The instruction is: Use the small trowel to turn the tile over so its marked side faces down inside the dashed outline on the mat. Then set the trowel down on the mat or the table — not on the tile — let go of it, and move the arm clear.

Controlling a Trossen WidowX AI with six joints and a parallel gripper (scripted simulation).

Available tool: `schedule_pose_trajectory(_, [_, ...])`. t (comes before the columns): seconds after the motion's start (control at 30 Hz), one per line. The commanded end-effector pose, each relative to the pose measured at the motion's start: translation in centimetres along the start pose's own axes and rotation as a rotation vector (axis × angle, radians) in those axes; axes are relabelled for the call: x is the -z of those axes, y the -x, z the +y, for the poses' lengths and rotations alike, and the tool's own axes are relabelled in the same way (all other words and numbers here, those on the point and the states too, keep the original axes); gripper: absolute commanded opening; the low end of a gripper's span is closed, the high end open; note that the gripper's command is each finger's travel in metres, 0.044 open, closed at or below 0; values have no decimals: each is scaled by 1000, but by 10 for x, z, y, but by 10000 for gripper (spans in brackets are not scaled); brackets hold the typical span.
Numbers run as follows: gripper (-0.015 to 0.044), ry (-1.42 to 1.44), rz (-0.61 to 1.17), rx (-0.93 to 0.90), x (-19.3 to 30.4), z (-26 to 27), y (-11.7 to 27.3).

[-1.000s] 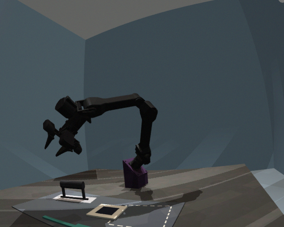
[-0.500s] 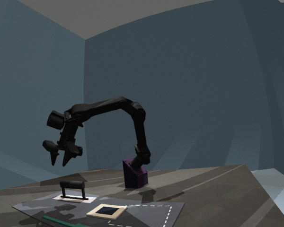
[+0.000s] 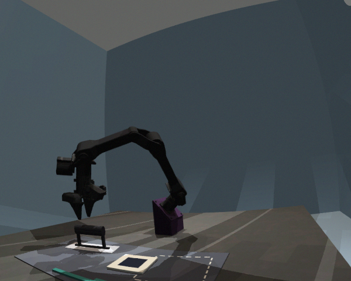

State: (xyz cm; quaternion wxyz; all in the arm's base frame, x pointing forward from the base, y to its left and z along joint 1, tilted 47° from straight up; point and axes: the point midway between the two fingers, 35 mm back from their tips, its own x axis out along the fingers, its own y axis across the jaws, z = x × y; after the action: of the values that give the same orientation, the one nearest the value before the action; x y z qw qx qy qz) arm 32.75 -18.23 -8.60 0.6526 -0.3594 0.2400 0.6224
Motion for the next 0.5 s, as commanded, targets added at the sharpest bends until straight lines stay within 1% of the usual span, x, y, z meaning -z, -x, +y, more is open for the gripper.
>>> schedule_pose_trajectory(0.0, [270,77,-96,13,-2,10,-10])
schedule_pose_trajectory(0.23, [270,80,-100,14,-2,10,-11])
schedule_pose_trajectory(0.47, [270,80,-100,14,-3,10,-21])
